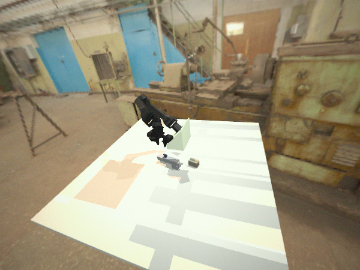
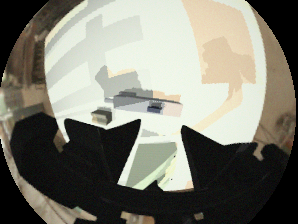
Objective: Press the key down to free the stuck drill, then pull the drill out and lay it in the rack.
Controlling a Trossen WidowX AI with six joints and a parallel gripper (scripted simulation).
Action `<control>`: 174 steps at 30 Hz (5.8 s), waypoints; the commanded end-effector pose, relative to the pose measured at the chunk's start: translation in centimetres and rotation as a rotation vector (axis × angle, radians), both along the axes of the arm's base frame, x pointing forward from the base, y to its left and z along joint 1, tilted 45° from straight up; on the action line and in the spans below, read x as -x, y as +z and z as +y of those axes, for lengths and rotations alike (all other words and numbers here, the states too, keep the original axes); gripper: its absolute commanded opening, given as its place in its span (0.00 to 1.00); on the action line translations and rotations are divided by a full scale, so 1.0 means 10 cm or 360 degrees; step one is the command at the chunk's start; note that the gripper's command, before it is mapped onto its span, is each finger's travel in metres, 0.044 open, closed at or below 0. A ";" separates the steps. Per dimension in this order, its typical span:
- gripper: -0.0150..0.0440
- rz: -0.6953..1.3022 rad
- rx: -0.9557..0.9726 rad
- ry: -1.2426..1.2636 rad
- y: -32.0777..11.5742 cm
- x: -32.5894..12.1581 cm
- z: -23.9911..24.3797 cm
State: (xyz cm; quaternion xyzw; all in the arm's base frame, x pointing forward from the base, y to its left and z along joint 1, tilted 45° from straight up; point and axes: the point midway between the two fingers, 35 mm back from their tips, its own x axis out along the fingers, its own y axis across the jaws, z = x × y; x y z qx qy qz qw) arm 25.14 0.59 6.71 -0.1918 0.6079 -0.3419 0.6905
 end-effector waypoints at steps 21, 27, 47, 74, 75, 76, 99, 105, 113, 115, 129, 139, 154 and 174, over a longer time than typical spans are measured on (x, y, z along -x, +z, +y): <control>1.00 0.1601 0.0048 0.1606 -1.56 -0.40 0.47; 1.00 0.1755 0.0053 0.1760 -1.73 -0.39 0.50; 1.00 0.1755 0.0053 0.1760 -1.73 -0.39 0.49; 1.00 0.1756 0.0054 0.1759 -1.95 -0.38 0.12; 1.00 0.1757 0.0055 0.1759 -1.96 -0.38 0.11; 1.00 0.1757 0.0055 0.1759 -1.97 -0.38 0.09; 0.78 0.1736 0.0054 0.1759 -1.99 -0.39 0.06; 0.51 0.1736 0.0054 0.1759 -1.99 -0.39 0.06; 0.25 0.1736 0.0054 0.1759 -1.99 -0.39 0.06; 0.25 0.1736 0.0054 0.1759 -1.99 -0.39 0.06; 0.25 0.1757 0.0056 0.1758 -2.05 -0.41 0.14; 0.25 0.1756 0.0055 0.1758 -2.14 -0.45 0.23; 0.25 0.1753 0.0054 0.1759 -2.28 -0.50 0.40; 1.00 0.1754 0.0055 0.1759 -2.22 -0.49 0.33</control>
